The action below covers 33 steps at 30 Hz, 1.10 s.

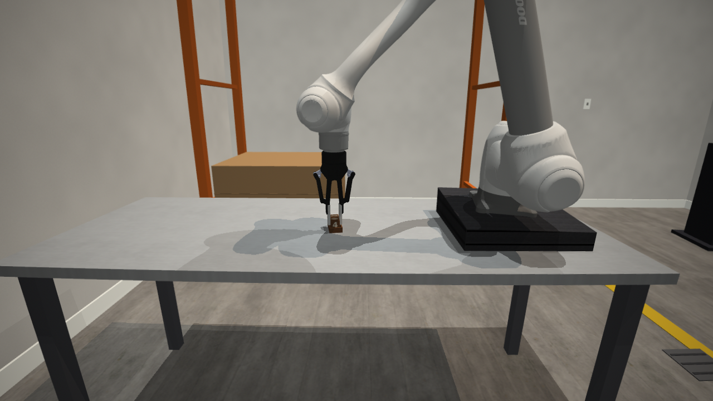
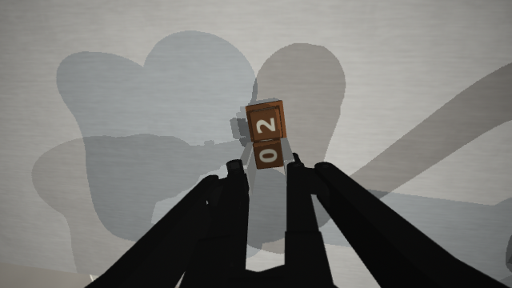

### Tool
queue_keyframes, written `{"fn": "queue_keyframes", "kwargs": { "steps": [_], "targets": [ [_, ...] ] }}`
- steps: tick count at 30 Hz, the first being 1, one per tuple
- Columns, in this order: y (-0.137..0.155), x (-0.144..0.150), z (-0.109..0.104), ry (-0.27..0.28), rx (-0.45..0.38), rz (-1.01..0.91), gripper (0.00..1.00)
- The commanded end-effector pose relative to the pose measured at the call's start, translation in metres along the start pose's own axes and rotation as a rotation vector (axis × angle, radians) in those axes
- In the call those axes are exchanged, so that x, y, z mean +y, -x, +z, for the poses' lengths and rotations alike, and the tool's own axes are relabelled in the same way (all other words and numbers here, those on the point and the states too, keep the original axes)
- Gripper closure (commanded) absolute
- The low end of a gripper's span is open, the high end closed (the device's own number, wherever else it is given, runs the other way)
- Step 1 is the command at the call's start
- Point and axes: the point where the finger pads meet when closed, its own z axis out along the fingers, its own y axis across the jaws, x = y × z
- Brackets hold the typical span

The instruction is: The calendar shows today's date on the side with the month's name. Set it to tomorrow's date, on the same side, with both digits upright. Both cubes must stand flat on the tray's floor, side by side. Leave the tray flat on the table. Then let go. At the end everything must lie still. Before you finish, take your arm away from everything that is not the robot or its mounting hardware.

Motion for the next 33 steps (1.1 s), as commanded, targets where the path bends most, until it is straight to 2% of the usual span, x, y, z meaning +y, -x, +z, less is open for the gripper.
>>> {"fn": "queue_keyframes", "kwargs": {
  "steps": [1, 4, 12, 16, 33],
  "targets": [
    [0.003, 0.004, -0.009, 0.004, -0.002, -0.007, 0.84],
    [0.003, 0.004, -0.015, 0.004, -0.002, -0.007, 0.84],
    [0.003, 0.003, -0.072, 0.004, -0.002, -0.007, 0.84],
    [0.003, 0.003, -0.091, 0.004, -0.002, -0.007, 0.84],
    [0.003, 0.003, -0.095, 0.004, -0.002, -0.007, 0.84]
  ]
}}
